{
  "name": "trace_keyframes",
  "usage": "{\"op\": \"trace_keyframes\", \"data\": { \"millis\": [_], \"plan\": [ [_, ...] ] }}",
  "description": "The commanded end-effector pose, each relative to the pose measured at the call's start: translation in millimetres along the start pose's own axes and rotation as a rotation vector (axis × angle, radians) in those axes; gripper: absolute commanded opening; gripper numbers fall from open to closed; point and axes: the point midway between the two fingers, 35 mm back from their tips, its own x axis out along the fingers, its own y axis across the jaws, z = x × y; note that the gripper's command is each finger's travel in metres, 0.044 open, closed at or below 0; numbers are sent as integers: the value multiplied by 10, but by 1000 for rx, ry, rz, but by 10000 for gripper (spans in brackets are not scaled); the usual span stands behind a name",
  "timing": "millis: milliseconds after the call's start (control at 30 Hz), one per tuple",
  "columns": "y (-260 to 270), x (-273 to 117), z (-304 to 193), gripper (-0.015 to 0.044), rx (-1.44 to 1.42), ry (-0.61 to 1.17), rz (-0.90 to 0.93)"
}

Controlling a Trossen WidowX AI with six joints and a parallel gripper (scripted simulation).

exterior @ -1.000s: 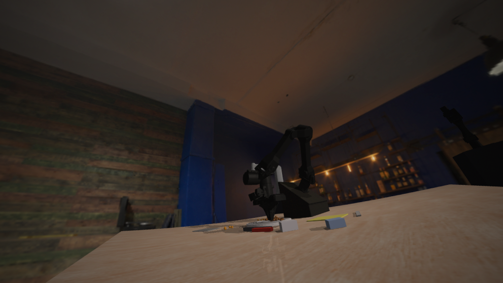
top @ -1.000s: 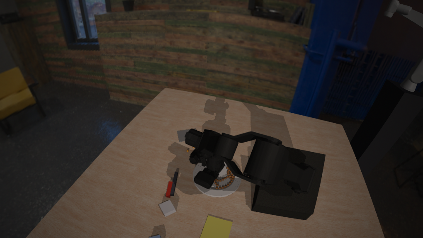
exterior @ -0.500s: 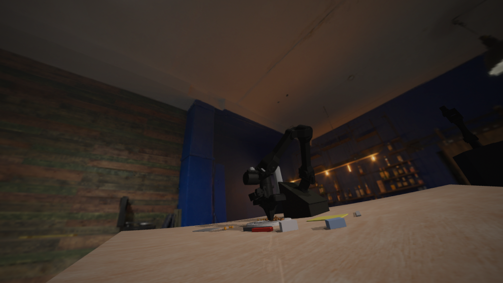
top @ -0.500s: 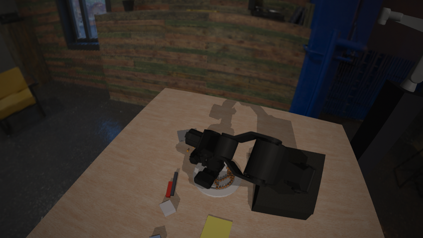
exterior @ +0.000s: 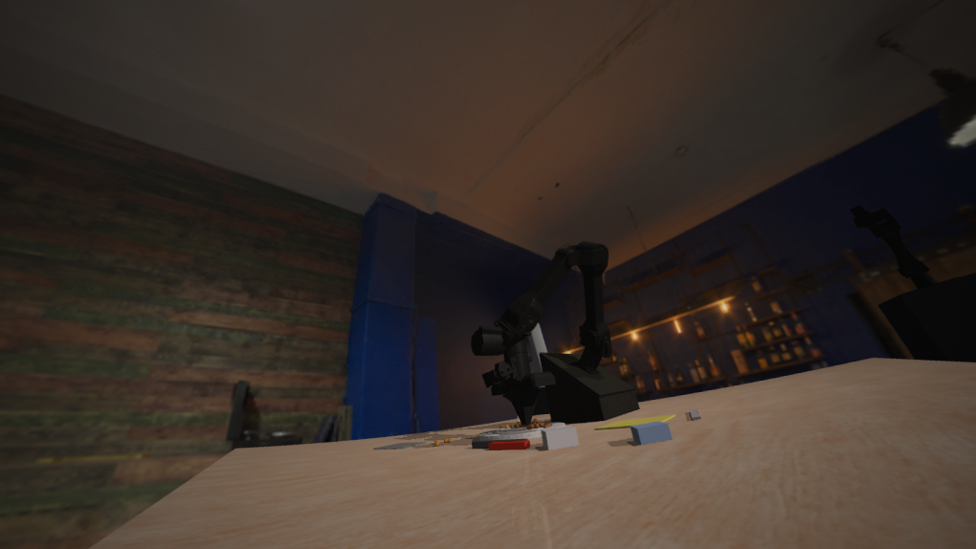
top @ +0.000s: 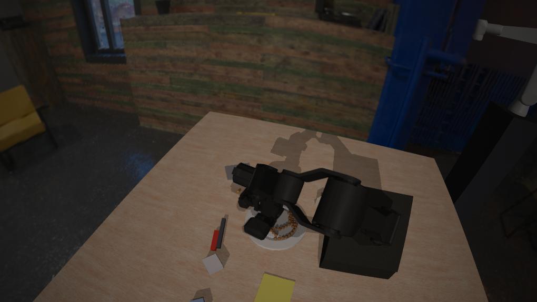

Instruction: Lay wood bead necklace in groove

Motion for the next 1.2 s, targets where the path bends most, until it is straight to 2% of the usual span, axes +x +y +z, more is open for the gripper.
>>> {"op": "trace_keyframes", "data": {
  "millis": [0, 833, 1167],
  "plan": [
    [156, -1, 61, 0, -3, 1, 4],
    [267, 82, 98, 0, -4, 1, 6],
    [257, 51, 121, 263, -8, -8, 3]
  ]
}}
